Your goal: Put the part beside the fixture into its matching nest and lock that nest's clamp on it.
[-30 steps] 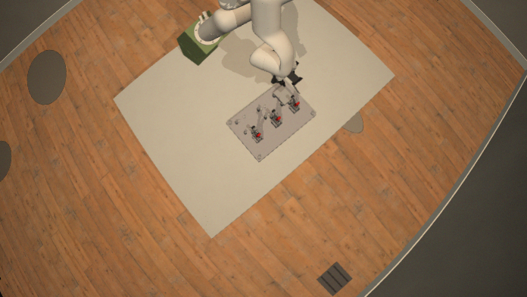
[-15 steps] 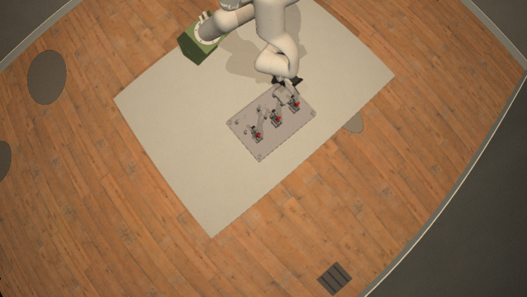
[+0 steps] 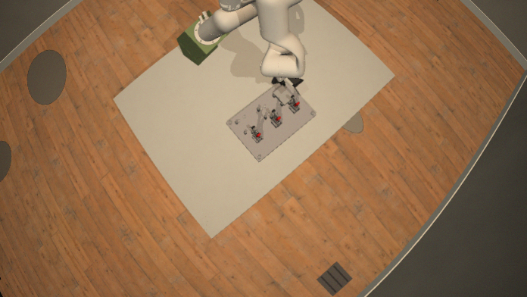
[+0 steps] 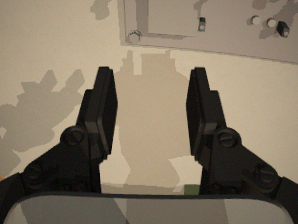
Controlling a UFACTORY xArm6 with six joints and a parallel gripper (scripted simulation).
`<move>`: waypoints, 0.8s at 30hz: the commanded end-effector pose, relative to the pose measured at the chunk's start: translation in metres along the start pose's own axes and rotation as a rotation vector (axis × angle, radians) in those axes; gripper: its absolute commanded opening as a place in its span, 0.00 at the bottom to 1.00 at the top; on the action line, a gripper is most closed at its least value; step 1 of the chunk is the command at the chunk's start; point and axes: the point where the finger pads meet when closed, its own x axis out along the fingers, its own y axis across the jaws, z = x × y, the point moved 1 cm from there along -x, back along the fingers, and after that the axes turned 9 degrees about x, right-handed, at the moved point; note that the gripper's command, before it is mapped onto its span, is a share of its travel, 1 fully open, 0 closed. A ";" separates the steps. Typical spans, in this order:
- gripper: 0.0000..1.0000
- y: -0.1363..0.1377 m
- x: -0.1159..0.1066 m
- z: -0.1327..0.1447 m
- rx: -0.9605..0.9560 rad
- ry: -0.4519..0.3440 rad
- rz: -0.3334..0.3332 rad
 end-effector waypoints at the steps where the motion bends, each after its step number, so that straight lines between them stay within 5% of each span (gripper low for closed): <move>1: 0.47 -0.003 0.000 -0.004 0.005 -0.068 0.148; 24: 0.47 -0.012 0.006 -0.073 0.005 -0.068 0.148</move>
